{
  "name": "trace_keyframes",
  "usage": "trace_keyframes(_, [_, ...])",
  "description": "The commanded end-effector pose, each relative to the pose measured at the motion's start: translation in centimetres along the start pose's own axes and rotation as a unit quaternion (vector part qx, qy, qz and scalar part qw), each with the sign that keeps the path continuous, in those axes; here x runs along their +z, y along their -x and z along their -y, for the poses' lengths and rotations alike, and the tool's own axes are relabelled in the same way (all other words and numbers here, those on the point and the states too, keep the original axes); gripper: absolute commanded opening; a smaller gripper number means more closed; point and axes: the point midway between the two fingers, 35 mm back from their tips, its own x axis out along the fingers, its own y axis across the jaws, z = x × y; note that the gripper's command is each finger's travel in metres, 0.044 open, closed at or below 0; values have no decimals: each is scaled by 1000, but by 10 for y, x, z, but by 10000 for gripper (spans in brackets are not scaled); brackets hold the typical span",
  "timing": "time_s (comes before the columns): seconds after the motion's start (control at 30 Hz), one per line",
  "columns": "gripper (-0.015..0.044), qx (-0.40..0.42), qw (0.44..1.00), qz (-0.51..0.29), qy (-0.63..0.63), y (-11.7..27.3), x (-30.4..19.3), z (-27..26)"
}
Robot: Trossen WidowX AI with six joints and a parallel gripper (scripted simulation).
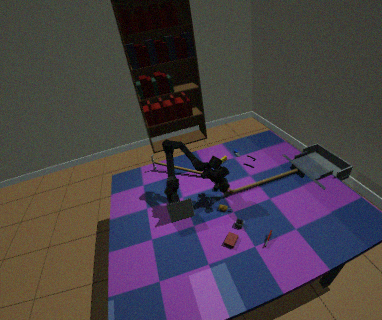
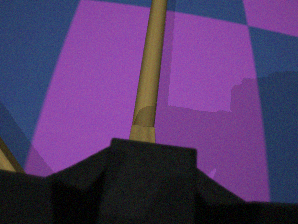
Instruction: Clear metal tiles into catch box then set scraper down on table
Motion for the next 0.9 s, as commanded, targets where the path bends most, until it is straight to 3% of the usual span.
trace_keyframes(0.0, [0,0,1000,0,0,0,0,0])
trace_keyframes(0.87, [0,1,1000,-2,3,3,-2,2])
